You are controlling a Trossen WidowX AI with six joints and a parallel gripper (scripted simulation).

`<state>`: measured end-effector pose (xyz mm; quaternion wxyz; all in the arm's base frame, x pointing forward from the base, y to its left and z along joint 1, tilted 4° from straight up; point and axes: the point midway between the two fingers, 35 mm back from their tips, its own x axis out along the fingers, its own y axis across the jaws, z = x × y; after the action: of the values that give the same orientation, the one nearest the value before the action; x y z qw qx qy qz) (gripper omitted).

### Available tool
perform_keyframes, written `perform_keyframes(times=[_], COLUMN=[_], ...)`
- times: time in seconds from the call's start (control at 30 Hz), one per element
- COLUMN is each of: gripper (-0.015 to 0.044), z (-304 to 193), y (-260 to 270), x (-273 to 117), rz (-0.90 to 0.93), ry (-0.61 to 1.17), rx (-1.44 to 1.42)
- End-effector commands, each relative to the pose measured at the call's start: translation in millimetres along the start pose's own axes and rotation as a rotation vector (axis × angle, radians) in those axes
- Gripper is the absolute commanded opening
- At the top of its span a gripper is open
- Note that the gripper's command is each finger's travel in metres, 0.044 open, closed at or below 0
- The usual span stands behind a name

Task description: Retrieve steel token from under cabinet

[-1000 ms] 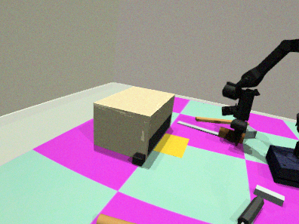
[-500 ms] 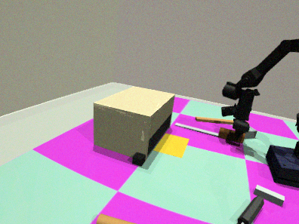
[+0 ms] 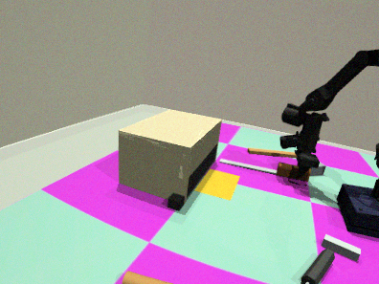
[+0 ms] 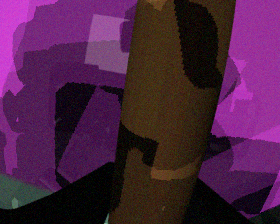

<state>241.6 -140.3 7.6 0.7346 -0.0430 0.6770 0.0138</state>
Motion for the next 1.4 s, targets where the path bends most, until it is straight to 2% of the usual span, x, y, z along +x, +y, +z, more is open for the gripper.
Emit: perform_keyframes(times=[0.0,0.63,0.9,1.07,1.17,1.37], gripper=[0.0000,0.0000,0.0200,0.0200,0.0270,0.0270], z=[0.8,0.8,0.1,0.0,0.0,-0.1], y=[-0.1,0.1,0.1,0.1,0.1,-0.2], x=[-0.6,-0.6,0.0,0.0,0.0,1.4], rz=[0.000,0.000,-0.001,0.000,0.000,0.000], ry=[-0.002,-0.002,0.000,0.001,-0.002,-0.002], rx=[-0.044,-0.185,-0.158,-0.165,-0.165,-0.164])
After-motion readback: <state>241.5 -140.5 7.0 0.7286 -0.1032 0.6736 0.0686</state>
